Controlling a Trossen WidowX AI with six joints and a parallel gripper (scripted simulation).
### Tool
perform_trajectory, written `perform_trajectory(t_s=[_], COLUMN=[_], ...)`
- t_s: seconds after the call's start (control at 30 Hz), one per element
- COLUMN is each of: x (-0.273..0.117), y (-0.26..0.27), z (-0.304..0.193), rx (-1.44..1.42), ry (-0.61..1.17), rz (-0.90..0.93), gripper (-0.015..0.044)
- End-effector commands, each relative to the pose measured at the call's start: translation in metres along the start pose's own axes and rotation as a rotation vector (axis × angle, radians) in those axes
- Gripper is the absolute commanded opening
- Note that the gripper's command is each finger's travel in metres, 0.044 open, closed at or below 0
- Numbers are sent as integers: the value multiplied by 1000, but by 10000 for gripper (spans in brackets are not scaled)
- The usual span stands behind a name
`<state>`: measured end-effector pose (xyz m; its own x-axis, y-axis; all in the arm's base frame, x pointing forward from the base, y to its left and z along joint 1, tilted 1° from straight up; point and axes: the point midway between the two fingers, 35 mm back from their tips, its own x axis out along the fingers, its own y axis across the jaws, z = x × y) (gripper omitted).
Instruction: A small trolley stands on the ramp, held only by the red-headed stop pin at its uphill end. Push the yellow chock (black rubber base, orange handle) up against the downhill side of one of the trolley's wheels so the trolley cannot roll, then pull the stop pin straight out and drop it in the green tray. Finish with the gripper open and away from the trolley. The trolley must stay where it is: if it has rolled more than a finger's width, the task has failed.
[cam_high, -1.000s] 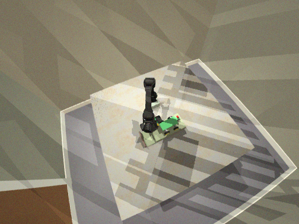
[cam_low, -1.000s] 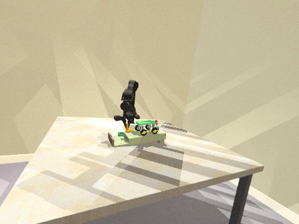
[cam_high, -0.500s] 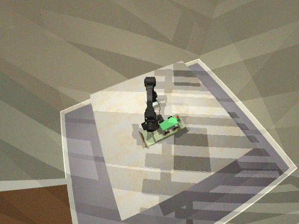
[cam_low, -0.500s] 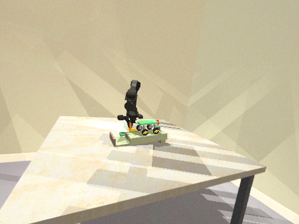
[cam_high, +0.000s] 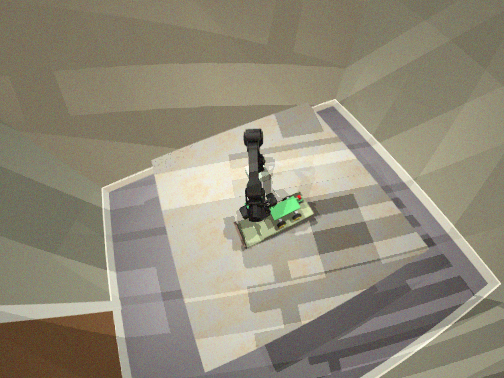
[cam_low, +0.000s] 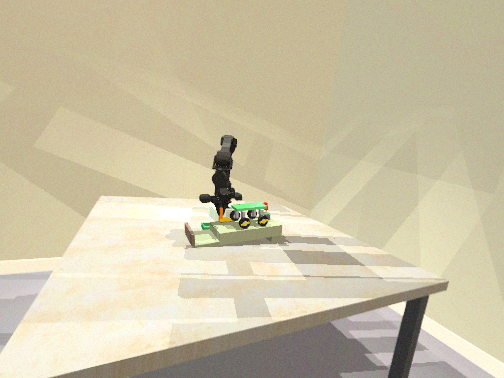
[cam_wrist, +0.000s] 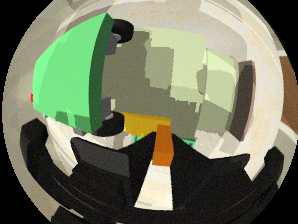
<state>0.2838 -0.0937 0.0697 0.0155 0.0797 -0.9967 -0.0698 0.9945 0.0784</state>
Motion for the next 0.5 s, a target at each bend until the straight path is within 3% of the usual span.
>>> perform_trajectory(t_s=[0.0,0.07,0.3,0.47], x=[0,0,0,-7], y=[0,0,0,0], z=[0,0,0,0], rx=[-1,-1,-1,-1], ry=[0,0,0,-1], rz=[1,1,1,3], gripper=[0,0,184,190])
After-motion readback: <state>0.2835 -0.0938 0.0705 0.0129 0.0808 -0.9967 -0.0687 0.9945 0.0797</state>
